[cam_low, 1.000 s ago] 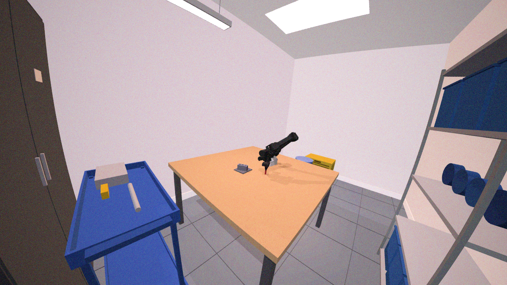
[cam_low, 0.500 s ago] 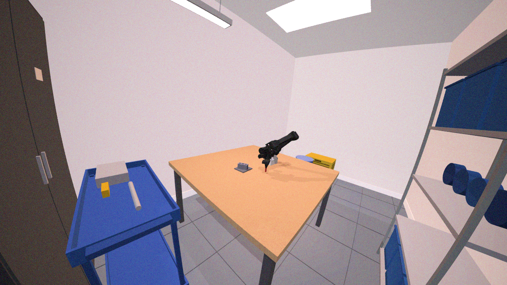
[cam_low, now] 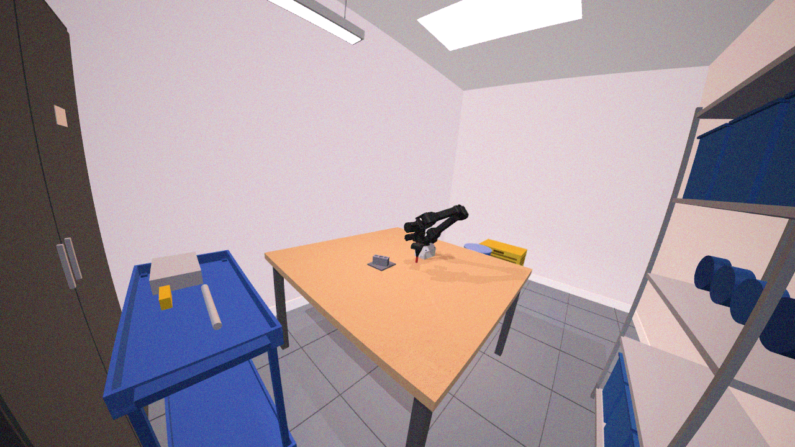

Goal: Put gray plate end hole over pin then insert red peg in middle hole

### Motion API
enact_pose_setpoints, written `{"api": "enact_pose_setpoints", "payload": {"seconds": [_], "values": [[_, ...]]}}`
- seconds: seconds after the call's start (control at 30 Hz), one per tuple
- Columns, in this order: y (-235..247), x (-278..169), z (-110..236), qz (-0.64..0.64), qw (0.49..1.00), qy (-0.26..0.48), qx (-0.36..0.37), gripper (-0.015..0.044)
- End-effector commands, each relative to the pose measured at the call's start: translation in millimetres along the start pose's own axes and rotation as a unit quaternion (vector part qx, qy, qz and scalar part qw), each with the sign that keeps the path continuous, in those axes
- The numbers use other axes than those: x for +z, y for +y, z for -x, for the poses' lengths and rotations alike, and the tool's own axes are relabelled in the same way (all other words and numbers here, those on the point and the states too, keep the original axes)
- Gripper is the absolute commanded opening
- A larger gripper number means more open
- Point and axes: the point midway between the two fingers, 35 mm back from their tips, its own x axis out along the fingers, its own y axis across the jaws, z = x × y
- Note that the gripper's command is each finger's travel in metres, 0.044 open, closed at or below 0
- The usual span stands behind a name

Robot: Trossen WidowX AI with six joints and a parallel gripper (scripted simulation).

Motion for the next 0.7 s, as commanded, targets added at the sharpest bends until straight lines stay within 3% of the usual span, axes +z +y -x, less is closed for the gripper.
{"api": "enact_pose_setpoints", "payload": {"seconds": [0.0,0.67], "values": [[1,1,14,0.003,1.000,-0.002,0.000,0.0000],[14,44,19,-0.015,1.000,-0.004,0.000,0.0000]]}}
